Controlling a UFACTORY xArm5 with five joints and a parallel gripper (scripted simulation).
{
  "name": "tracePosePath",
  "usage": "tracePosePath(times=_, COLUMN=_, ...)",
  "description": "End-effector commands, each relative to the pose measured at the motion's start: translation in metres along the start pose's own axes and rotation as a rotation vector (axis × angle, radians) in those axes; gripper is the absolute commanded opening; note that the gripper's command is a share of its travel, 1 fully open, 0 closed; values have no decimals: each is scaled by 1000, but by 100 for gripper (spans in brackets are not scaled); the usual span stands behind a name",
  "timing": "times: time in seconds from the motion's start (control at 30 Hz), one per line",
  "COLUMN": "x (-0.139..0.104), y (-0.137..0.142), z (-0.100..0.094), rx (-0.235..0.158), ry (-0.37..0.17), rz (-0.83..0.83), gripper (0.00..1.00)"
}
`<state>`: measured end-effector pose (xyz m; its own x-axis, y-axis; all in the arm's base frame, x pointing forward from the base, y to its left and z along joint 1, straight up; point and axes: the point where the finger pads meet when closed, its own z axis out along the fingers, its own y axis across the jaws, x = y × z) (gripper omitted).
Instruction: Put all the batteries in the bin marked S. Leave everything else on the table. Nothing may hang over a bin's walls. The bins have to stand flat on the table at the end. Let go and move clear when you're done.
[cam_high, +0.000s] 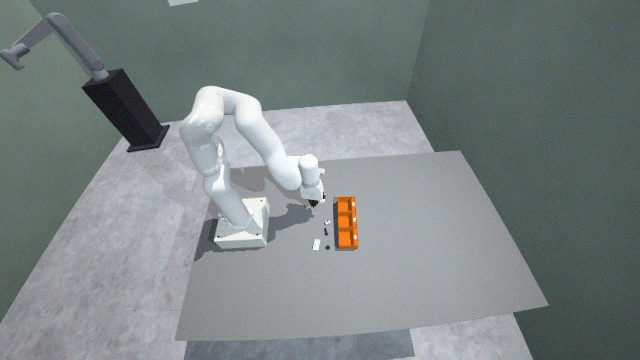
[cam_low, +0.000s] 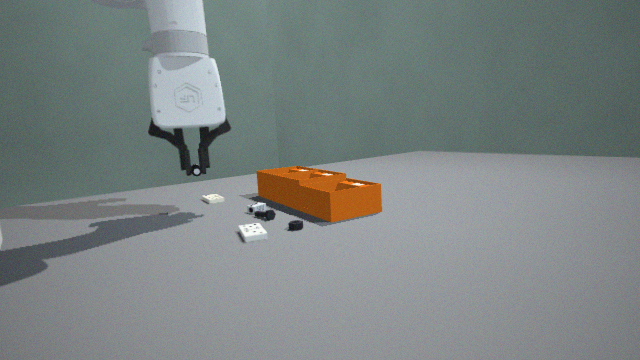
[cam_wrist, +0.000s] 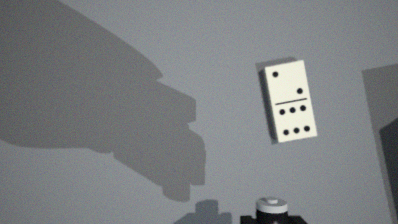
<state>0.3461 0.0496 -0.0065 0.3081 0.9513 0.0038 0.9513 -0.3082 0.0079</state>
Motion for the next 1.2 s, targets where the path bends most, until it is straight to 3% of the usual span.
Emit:
tracePosePath(times=0.0, x=0, y=0, z=-3, rx=-1, ry=0, rz=0, gripper=9)
tracePosePath(times=0.53, x=0, y=0, z=-9, rx=-1, ry=0, rz=0, gripper=9)
tracePosePath(times=1.03, x=15, y=70, z=-9, rx=-1, ry=0, rz=0, gripper=9)
tracePosePath(times=1.17, x=20, y=94, z=-9, rx=-1, ry=0, rz=-175, gripper=9)
